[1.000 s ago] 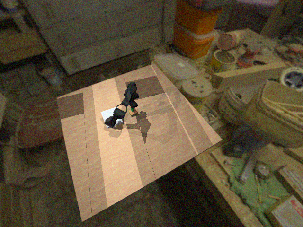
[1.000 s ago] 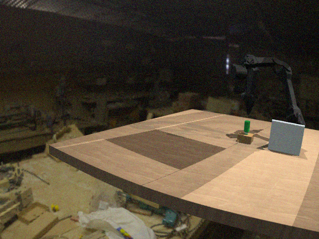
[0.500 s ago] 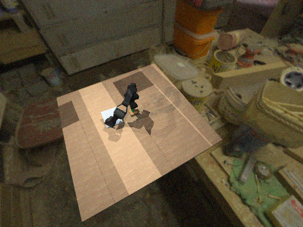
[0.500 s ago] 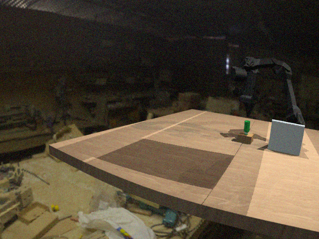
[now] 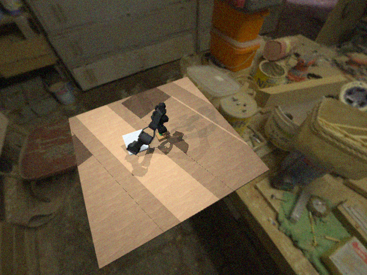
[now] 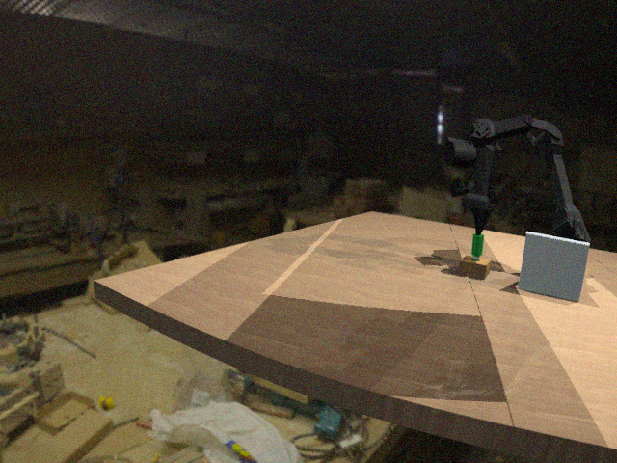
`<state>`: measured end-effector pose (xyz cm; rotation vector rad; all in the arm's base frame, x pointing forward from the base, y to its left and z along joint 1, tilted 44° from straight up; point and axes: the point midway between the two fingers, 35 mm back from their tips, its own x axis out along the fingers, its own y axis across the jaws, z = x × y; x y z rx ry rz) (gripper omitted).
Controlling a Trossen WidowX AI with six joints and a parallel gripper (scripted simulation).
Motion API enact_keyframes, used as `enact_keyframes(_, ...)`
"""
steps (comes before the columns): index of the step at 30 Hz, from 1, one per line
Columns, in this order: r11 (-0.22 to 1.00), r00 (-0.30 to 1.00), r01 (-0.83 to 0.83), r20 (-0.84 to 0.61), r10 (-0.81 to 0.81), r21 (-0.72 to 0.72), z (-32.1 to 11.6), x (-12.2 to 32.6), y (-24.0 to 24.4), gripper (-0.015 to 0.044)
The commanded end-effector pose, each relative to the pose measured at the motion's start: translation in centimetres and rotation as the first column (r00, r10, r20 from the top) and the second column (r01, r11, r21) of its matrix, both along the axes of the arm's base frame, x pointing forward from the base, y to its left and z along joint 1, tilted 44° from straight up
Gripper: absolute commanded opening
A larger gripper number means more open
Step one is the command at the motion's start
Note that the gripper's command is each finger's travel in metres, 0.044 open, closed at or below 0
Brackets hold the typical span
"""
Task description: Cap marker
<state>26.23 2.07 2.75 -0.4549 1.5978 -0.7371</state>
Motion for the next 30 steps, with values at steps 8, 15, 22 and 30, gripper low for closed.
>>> enact_keyframes(8, 1.000, 1.000, -0.005, 0.009, 0.005, 0.003, -0.4, 0.0, -0.3, 0.0000)
enact_keyframes(15, 1.000, 1.000, -0.012, 0.005, 0.012, 0.004, 0.2, 0.3, 0.3, 0.0000)
enact_keyframes(22, 0.997, 0.996, -0.078, -0.034, 0.079, 0.009, 5.9, 1.4, 5.6, 0.0000)
enact_keyframes(30, 0.997, 0.996, -0.080, -0.035, 0.080, 0.009, 6.0, 1.4, 5.8, 0.0105)
